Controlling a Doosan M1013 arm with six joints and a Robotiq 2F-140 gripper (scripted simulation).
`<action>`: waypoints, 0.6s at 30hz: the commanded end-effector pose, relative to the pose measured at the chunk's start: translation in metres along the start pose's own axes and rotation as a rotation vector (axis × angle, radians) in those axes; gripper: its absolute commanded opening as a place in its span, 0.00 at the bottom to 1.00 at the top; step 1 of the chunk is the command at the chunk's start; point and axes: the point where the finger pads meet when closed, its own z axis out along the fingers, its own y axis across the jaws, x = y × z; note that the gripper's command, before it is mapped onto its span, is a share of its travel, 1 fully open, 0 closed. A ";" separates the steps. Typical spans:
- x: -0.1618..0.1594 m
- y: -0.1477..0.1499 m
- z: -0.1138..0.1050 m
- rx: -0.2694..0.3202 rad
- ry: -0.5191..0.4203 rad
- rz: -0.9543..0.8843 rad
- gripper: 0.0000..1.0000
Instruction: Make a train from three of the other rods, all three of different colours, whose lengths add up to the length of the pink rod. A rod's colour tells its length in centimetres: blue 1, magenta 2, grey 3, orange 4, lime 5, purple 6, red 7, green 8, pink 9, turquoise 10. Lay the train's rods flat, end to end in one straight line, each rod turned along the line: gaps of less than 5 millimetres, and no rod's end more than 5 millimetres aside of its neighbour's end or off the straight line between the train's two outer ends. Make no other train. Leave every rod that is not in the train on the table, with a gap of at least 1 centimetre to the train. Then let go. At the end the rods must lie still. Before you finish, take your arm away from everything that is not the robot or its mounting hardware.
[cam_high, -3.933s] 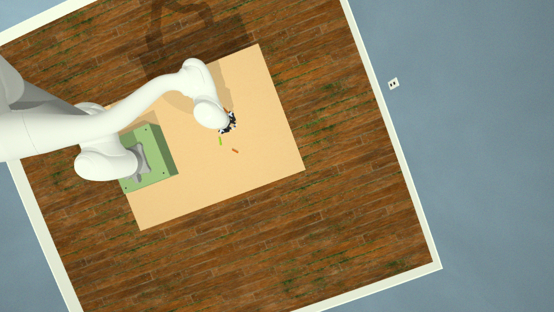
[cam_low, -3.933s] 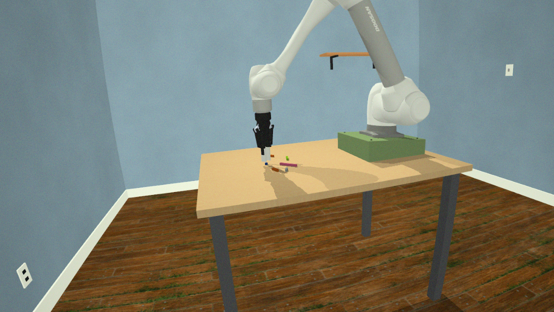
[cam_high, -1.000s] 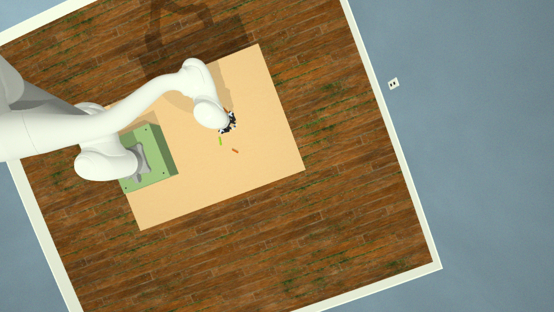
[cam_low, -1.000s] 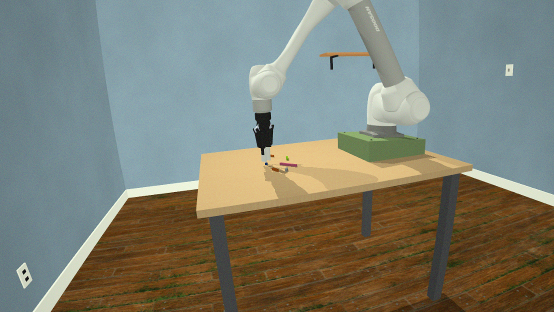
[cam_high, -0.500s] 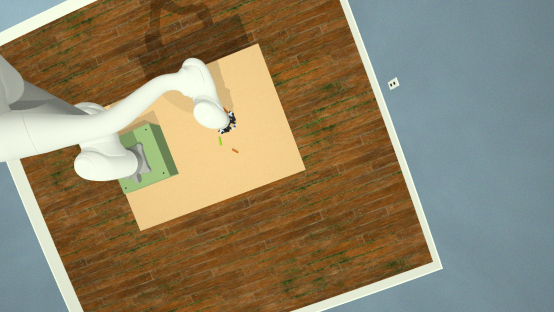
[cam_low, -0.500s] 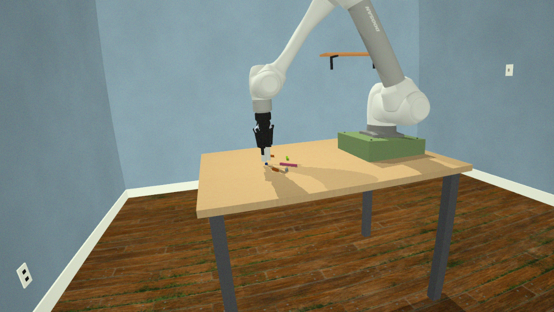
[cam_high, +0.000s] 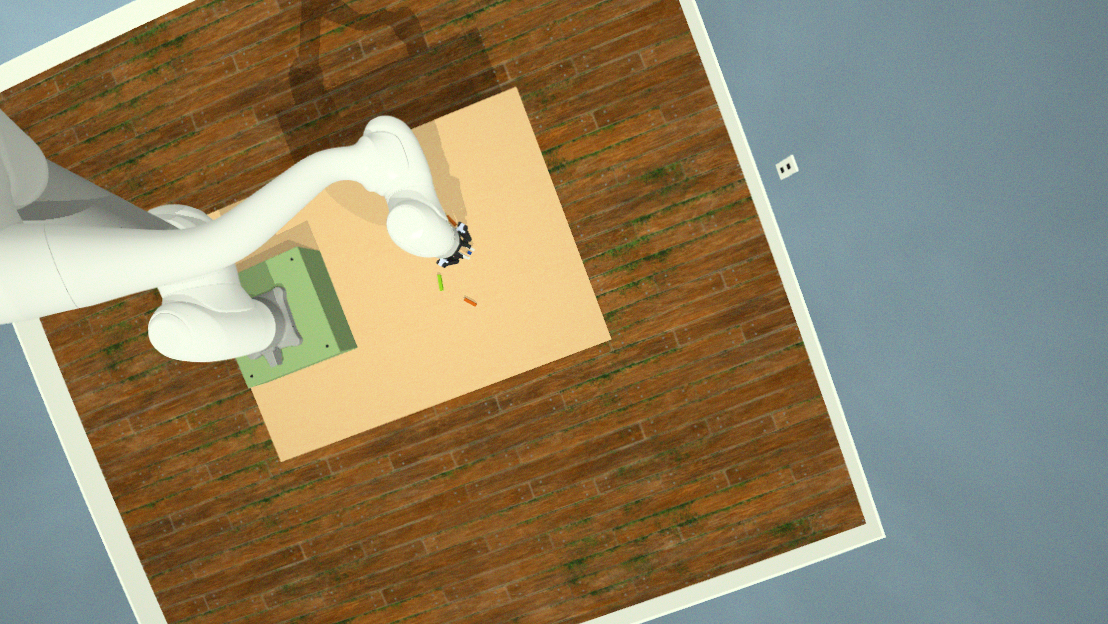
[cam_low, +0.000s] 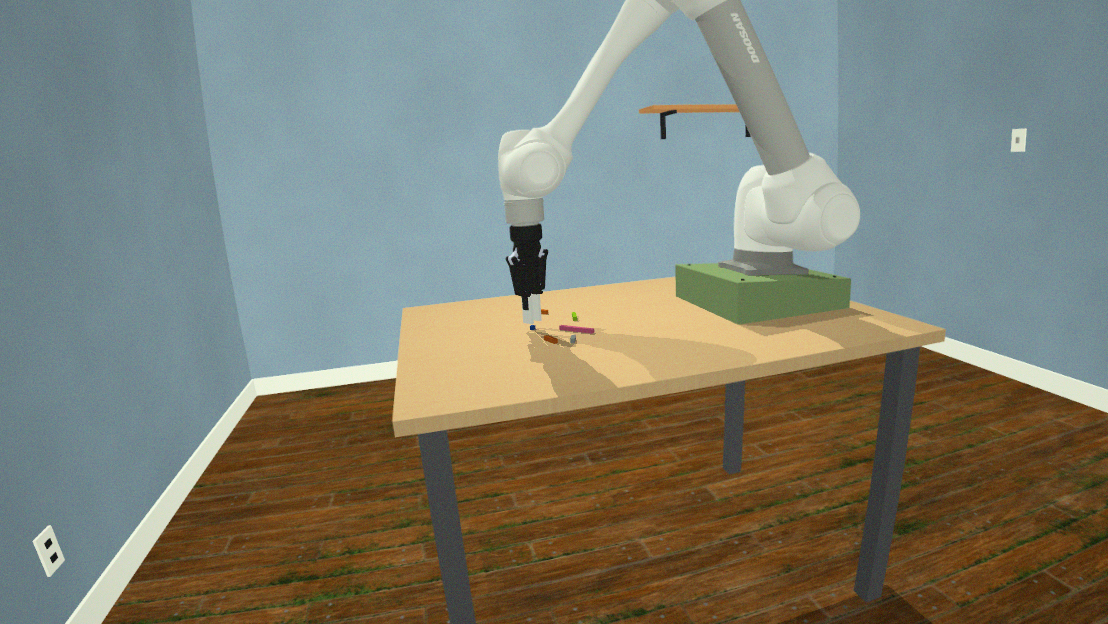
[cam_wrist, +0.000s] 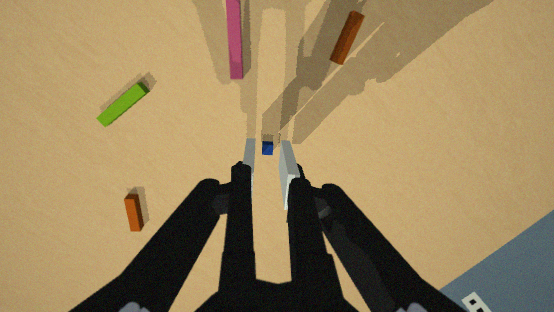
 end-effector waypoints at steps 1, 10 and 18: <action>0.004 -0.001 0.002 0.005 0.000 -0.002 0.15; 0.004 -0.001 0.002 0.005 0.000 -0.002 0.15; 0.004 -0.001 0.002 0.005 0.000 -0.002 0.15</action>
